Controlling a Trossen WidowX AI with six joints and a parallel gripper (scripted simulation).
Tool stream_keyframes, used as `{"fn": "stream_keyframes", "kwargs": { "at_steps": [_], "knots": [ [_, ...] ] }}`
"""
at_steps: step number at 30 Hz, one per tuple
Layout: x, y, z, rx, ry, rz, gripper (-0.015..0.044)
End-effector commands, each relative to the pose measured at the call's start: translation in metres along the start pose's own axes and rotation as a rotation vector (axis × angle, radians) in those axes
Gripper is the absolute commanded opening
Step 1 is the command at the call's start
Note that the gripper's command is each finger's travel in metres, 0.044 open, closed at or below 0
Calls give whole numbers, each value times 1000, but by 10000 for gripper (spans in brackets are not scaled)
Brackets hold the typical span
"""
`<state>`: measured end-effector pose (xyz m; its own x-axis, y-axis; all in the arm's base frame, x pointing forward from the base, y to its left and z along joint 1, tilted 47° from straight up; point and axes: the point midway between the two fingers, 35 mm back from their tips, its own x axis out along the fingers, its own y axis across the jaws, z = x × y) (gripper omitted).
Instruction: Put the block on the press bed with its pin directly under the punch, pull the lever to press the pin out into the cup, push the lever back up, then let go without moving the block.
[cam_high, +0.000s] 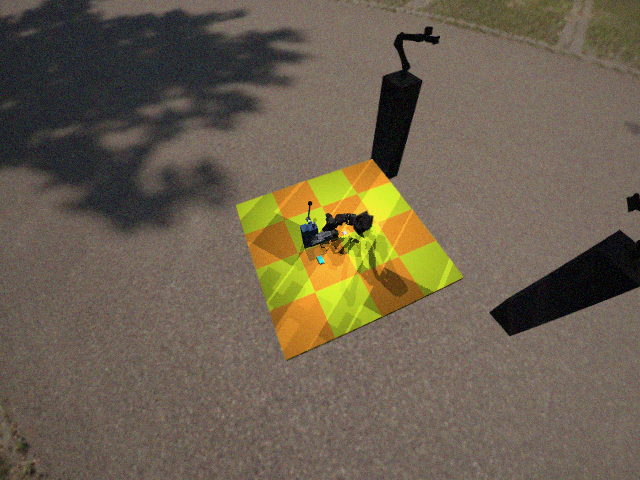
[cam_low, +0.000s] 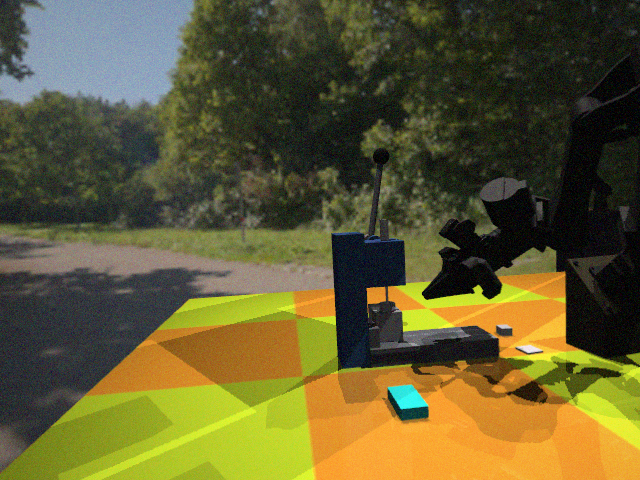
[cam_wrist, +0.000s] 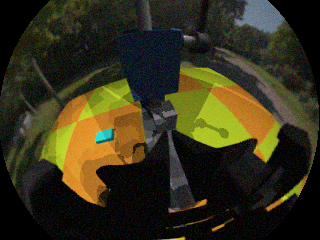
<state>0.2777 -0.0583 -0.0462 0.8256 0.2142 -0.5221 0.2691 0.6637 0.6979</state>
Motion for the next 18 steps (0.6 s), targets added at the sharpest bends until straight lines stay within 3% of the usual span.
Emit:
{"fn": "stream_keyframes", "kwargs": {
  "at_steps": [1, 6, 11, 18],
  "knots": [
    [19, -3, -10, -43, 49, 59, 30],
    [42, -12, -29, -93, 107, 136, 30],
    [43, -12, -30, -95, 109, 139, 30],
    [43, -12, -30, -95, 109, 139, 214]
  ]
}}
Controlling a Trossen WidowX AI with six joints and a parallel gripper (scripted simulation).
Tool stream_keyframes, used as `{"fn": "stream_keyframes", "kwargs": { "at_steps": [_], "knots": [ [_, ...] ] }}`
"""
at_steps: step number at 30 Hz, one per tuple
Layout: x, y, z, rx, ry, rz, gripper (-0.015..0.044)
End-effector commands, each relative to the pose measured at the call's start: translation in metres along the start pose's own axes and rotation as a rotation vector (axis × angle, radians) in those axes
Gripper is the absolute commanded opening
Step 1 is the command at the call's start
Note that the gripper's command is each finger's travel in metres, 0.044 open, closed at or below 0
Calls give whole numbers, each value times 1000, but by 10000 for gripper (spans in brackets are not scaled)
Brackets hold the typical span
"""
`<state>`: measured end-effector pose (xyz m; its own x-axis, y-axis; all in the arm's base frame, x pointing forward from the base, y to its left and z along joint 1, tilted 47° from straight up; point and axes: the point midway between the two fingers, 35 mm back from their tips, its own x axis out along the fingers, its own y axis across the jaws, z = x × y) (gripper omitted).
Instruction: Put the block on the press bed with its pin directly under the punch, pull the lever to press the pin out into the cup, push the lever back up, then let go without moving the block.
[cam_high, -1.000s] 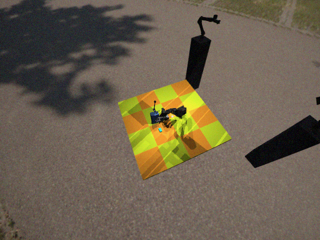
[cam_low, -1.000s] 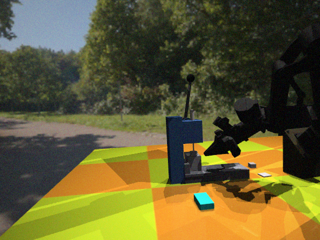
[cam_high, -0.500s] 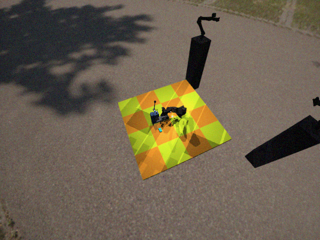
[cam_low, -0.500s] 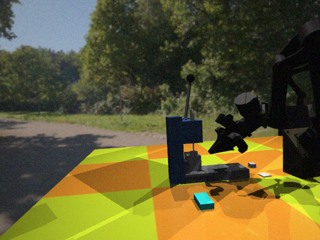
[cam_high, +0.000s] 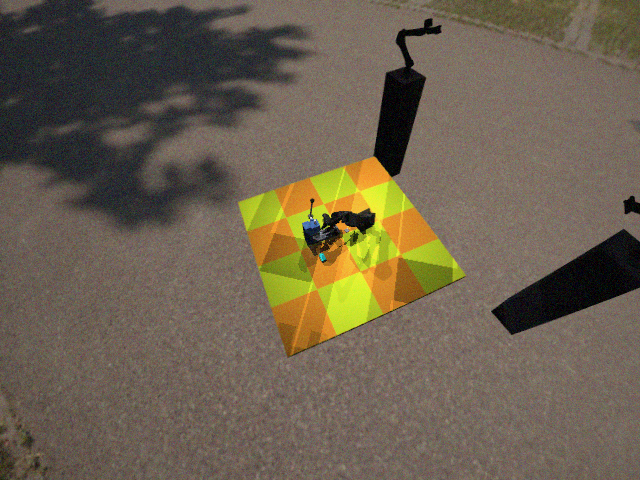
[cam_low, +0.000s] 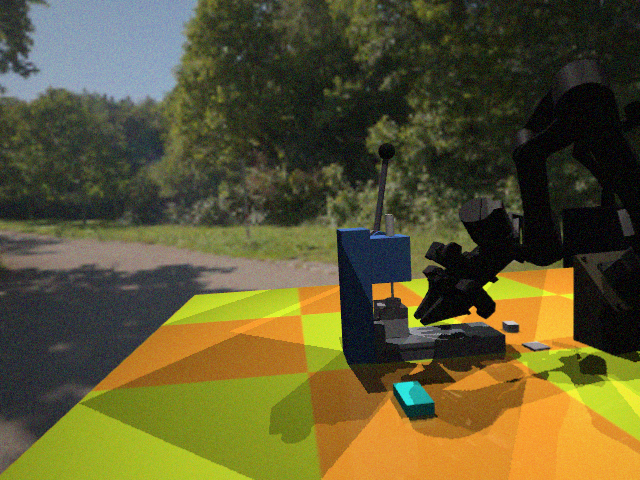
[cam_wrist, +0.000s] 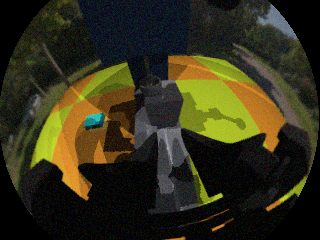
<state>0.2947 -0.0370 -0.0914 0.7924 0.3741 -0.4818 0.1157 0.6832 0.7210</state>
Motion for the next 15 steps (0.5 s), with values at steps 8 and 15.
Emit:
{"fn": "stream_keyframes", "kwargs": {
  "at_steps": [8, 15],
  "knots": [
    [1, 1, -1, -9, 3, 8, 300],
    [9, 1, 6, -10, -18, 6, 300]
  ]
}}
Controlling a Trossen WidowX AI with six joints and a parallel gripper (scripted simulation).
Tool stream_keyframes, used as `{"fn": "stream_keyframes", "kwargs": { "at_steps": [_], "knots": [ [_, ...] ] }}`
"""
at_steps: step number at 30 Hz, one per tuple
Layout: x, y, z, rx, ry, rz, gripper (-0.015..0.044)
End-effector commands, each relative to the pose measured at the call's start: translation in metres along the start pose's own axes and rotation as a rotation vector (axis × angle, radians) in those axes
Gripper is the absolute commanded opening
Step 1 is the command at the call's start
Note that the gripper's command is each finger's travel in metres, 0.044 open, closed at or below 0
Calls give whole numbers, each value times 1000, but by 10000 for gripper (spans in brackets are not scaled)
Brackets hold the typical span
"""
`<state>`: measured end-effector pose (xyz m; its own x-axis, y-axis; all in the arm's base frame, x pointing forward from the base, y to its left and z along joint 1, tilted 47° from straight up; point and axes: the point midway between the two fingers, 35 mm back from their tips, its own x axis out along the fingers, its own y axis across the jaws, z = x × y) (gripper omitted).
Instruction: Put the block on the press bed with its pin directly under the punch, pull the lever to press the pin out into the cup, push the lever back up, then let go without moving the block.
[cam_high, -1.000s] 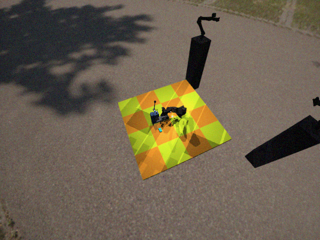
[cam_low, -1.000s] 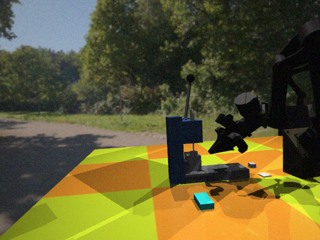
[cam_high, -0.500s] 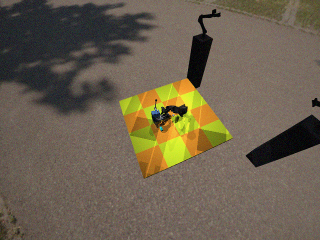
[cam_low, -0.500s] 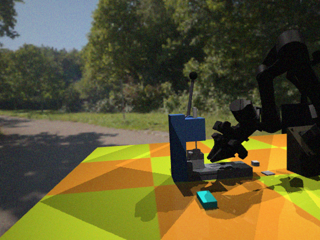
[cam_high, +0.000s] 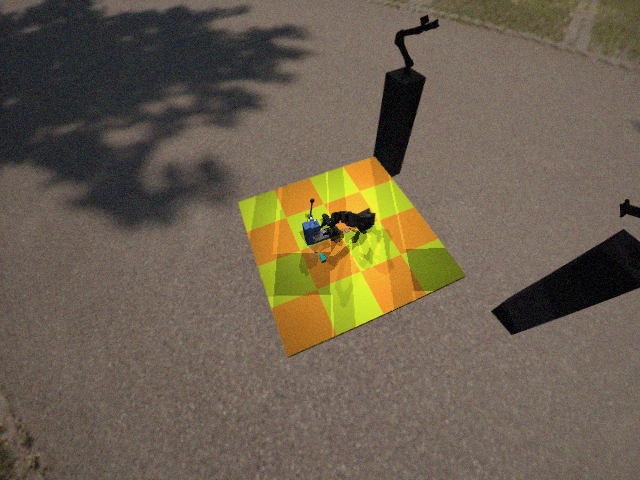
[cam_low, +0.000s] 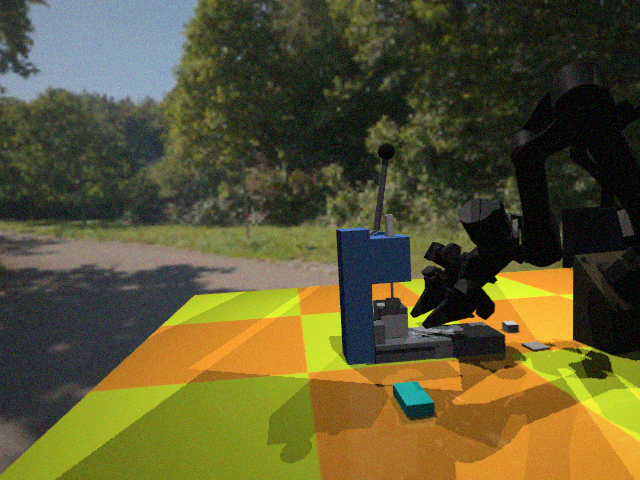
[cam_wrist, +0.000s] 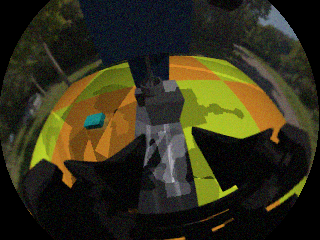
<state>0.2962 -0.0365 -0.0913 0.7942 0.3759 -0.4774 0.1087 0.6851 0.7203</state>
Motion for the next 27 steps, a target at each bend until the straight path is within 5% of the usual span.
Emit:
{"fn": "stream_keyframes", "kwargs": {
  "at_steps": [1, 27],
  "knots": [
    [18, 1, 12, -4, -41, 1, 300],
    [27, 15, 18, -7, -66, 6, 300]
  ]
}}
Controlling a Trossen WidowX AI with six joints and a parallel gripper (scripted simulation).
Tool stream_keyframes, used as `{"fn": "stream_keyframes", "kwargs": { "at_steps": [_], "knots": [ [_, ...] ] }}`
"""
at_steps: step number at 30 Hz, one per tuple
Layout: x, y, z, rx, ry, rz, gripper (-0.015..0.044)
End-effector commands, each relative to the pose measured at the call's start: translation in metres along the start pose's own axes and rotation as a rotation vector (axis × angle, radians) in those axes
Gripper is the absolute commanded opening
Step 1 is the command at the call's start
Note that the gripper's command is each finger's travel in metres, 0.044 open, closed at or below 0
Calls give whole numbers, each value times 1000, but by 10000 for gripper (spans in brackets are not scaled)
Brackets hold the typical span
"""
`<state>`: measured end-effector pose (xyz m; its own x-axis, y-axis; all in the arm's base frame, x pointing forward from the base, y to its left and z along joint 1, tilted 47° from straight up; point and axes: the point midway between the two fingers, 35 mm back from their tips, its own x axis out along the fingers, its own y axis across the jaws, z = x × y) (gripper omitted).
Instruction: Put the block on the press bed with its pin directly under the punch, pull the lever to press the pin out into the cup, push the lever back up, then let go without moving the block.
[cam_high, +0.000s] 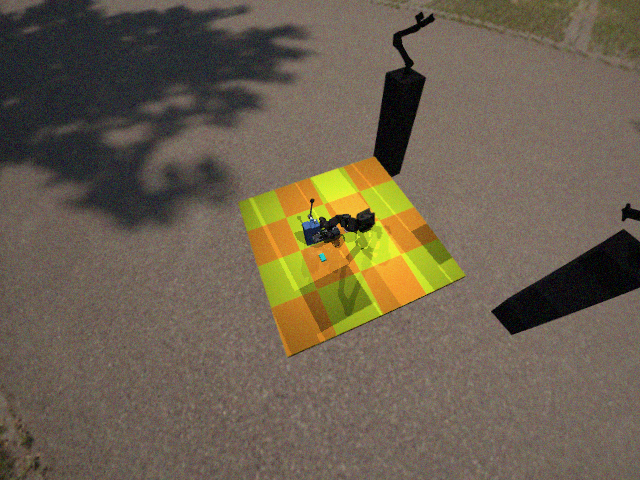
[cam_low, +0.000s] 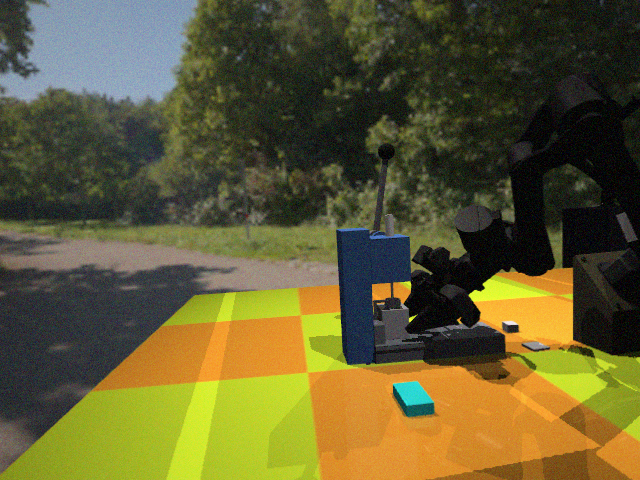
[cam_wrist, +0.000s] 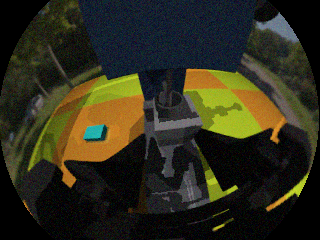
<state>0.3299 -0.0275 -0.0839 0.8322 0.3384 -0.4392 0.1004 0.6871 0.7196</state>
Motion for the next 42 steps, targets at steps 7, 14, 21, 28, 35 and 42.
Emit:
{"fn": "stream_keyframes", "kwargs": {
  "at_steps": [7, 14, 21, 28, 35, 42],
  "knots": [
    [-2, -8, -2, 3, 7, -2, 300],
    [-29, -8, -18, 4, 72, -2, 300],
    [-27, -9, -16, 8, 63, -8, 300],
    [-28, -9, -16, 7, 63, -7, 300],
    [-29, -8, -18, 4, 71, -2, 300],
    [-58, -12, 1, -2, 81, -13, 300]
  ]
}}
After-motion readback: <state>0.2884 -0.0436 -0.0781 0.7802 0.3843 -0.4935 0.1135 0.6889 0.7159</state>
